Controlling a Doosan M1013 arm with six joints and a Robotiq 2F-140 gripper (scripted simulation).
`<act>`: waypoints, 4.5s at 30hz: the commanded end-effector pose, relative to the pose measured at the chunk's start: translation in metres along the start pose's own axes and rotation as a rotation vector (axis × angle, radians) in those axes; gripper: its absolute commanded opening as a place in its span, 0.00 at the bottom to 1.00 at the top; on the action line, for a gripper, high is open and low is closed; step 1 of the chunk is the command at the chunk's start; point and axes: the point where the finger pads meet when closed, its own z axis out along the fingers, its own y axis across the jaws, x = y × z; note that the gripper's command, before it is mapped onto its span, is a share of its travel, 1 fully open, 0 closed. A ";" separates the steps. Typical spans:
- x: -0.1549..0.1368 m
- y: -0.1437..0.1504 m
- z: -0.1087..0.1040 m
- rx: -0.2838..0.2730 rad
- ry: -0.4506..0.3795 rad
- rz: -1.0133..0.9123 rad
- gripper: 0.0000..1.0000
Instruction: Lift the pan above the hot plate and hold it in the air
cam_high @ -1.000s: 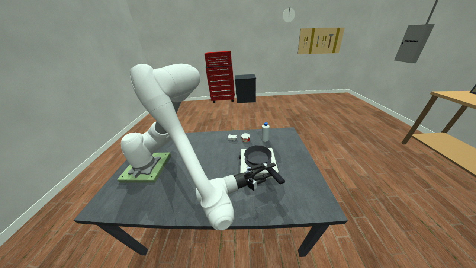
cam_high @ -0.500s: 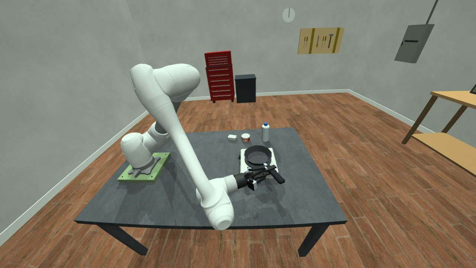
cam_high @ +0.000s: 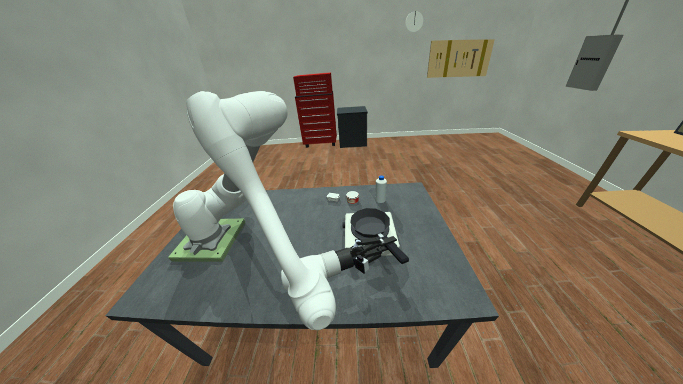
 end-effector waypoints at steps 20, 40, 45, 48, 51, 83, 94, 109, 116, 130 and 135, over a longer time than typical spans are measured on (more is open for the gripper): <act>0.001 0.000 0.002 -0.002 0.002 0.001 0.10; 0.001 -0.008 0.002 -0.001 0.000 0.002 0.10; 0.001 -0.010 0.002 -0.001 -0.001 0.002 0.10; 0.002 -0.013 0.001 -0.001 -0.001 0.002 0.10; 0.002 -0.015 0.001 -0.001 -0.001 0.002 0.10; 0.012 -0.058 0.001 -0.003 -0.001 0.001 0.10; 0.017 -0.080 0.002 -0.002 0.000 0.000 0.10; 0.024 -0.105 0.002 -0.001 0.001 -0.001 0.10; 0.025 -0.113 0.002 -0.001 0.001 -0.001 0.10; 0.029 -0.128 0.002 0.000 0.002 -0.001 0.10; 0.030 -0.133 0.002 0.000 0.002 -0.001 0.10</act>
